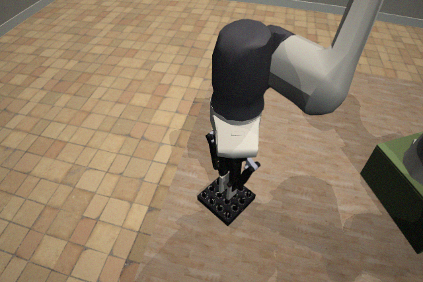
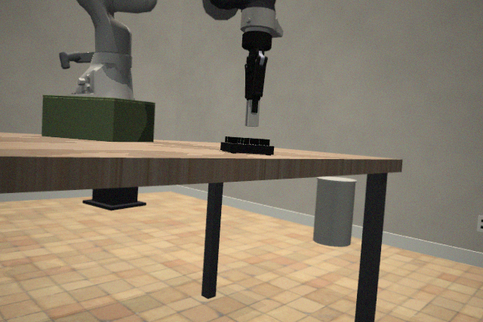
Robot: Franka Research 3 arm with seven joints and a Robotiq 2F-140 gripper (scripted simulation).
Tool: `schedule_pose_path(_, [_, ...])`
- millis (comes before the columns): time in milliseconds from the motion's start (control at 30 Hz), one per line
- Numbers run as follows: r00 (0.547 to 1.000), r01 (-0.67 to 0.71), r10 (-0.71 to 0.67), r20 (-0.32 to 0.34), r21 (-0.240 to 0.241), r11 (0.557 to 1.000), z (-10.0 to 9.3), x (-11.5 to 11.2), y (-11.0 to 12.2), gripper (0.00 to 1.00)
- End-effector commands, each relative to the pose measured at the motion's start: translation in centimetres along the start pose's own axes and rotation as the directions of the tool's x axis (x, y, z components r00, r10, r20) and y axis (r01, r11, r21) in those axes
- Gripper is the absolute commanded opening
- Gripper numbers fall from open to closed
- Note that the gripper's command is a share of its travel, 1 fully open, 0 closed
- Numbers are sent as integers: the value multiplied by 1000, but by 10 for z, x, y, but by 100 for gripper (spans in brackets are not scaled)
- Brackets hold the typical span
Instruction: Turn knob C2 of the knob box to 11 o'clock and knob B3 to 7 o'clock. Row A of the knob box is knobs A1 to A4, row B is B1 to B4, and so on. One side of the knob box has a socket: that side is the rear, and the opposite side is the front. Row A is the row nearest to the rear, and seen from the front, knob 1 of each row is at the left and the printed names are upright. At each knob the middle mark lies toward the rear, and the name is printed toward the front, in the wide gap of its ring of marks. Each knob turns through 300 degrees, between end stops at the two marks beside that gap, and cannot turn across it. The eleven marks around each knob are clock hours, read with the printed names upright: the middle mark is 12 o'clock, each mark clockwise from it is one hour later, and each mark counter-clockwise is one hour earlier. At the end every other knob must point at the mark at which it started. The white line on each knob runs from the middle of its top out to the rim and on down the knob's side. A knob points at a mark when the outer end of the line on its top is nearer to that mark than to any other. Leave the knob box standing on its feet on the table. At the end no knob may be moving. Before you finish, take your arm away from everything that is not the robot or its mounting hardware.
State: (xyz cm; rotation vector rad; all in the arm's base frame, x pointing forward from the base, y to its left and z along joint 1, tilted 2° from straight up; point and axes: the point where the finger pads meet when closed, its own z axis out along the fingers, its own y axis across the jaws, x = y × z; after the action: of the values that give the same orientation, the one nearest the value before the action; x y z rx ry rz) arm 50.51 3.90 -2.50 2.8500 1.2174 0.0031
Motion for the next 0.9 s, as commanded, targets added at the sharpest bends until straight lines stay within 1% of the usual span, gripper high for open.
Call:
schedule_pose_path(0, [1000,13,-13,5,2,1000,0,-2,-1,12])
schedule_pose_path(167, [1000,-5,5,5,2,1000,-1,-3,1,12])
schedule_pose_path(267, [992,-128,127,4,3,992,-12,-16,15,12])
schedule_pose_path(333, [992,-128,127,4,3,992,-12,-16,15,12])
schedule_pose_path(400, [980,-201,201,3,4,980,-18,-24,23,12])
schedule_pose_path(433, [976,-216,216,2,4,976,-19,-26,25,12])
schedule_pose_path(867, [976,-218,218,2,4,976,-20,-26,25,12])
